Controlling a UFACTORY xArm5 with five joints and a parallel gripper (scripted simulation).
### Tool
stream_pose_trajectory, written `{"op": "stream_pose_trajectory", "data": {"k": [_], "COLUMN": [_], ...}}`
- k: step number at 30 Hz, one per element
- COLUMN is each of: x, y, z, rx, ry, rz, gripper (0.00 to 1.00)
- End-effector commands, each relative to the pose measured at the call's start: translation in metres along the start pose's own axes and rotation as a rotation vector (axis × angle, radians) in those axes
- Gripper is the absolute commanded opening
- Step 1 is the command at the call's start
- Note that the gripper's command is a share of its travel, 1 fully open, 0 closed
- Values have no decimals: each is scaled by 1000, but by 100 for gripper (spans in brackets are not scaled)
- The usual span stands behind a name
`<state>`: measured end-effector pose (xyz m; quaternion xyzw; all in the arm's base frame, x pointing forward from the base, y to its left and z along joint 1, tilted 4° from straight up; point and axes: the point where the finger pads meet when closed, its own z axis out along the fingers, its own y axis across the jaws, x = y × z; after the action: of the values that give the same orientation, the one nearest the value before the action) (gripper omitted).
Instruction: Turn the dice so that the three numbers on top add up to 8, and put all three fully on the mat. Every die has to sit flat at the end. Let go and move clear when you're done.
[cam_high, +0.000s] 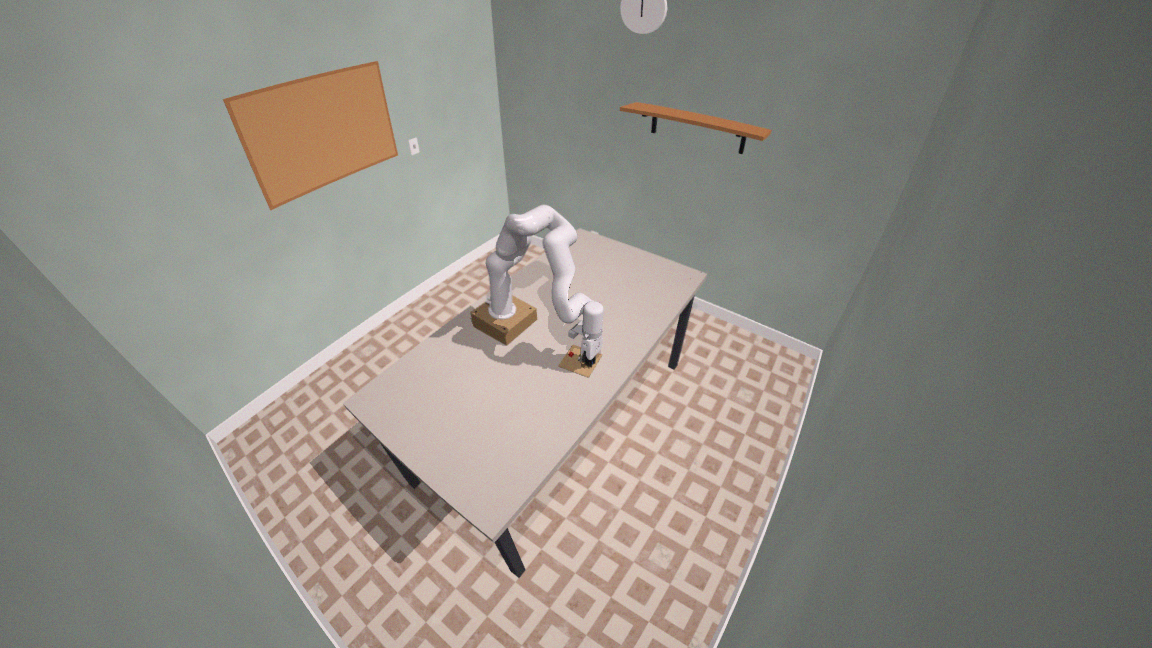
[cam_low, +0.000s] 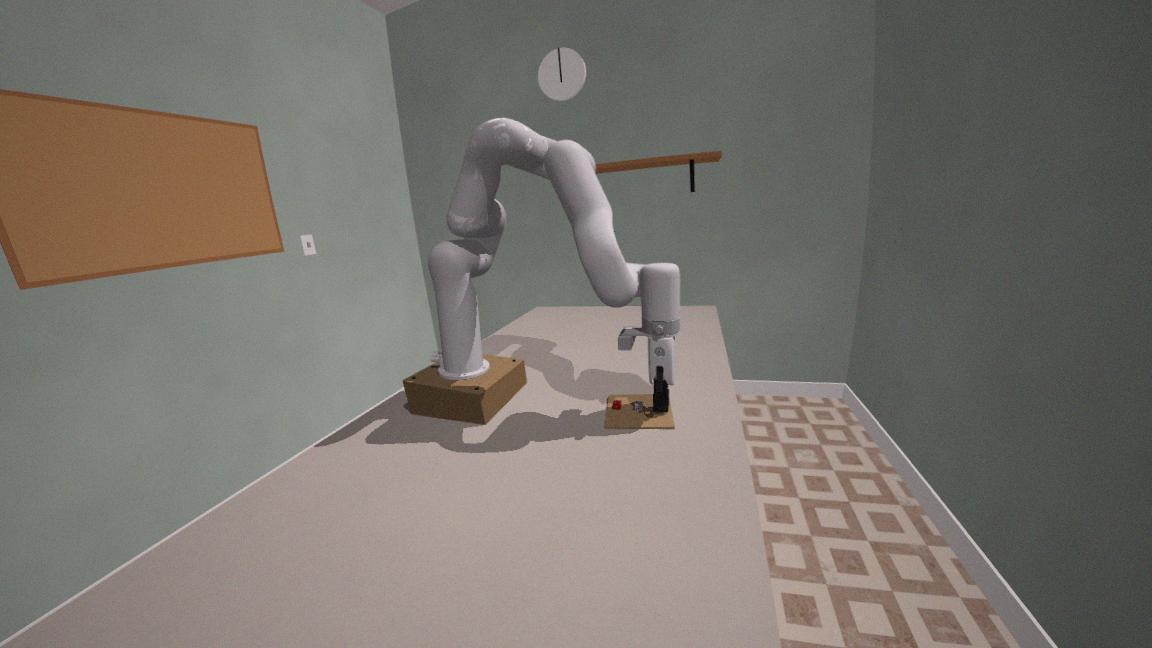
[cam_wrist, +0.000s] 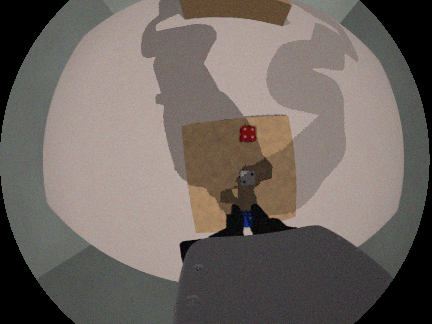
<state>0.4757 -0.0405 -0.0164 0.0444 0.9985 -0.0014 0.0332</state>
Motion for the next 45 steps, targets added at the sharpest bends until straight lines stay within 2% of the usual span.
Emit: {"op": "stream_pose_trajectory", "data": {"k": [1, 45], "x": [-1, -1], "y": [0, 0], "z": [-1, 3], "rx": [0, 0], "ry": [-4, -4], "rz": [0, 0], "gripper": [11, 11]}}
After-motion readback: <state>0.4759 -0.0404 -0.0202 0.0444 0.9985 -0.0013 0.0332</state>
